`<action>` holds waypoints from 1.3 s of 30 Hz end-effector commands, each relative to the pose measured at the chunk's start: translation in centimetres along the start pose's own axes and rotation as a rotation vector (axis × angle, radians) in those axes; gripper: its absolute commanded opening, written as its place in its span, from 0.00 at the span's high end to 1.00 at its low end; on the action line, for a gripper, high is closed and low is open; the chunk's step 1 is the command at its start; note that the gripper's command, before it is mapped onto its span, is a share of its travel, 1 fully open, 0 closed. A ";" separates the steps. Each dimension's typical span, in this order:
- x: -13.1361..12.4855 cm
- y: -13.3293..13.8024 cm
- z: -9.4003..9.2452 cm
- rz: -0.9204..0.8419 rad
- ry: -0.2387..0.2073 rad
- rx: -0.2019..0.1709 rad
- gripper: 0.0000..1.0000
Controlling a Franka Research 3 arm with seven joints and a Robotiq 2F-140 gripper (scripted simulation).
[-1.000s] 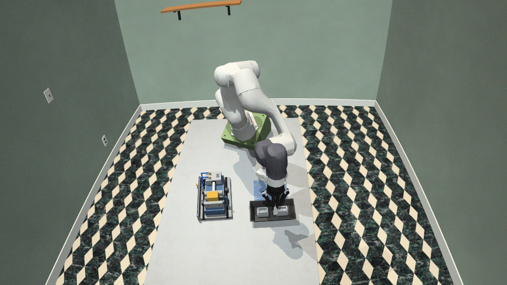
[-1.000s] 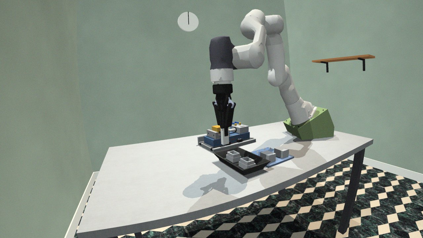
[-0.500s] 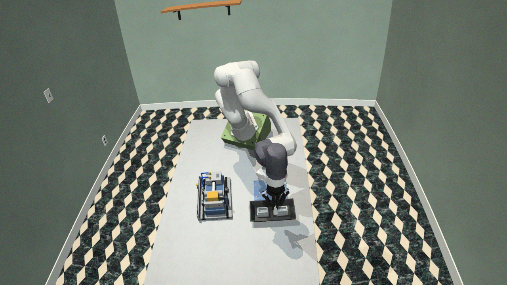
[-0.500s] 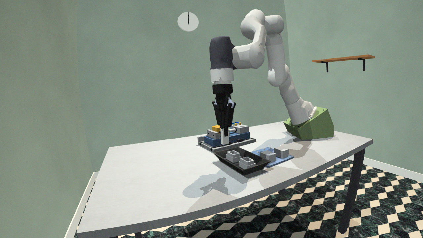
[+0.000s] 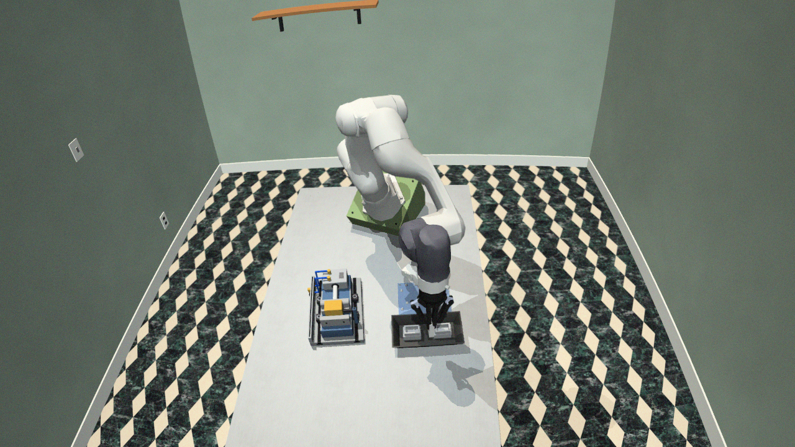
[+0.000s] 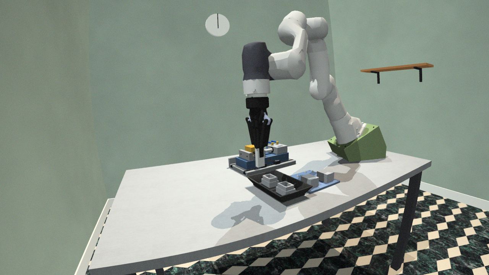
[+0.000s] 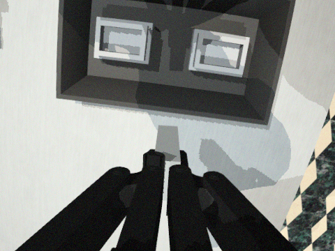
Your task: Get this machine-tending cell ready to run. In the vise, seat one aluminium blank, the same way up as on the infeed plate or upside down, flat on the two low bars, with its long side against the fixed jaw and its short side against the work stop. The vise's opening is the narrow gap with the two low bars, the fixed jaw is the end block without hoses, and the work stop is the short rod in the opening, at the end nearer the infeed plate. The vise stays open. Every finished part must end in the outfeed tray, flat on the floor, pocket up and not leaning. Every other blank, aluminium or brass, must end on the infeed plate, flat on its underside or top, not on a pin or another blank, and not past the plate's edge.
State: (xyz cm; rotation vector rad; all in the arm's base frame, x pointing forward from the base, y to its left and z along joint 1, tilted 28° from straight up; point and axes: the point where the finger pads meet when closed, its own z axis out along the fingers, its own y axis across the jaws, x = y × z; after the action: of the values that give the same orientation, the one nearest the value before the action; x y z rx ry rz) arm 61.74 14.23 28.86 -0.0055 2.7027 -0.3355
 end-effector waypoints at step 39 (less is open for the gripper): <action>0.0 0.0 -5.1 0.006 -0.002 -0.003 1.00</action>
State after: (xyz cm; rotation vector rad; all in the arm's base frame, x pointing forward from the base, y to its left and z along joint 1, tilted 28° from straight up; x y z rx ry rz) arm 60.35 15.49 33.27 0.0084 2.6863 -0.3223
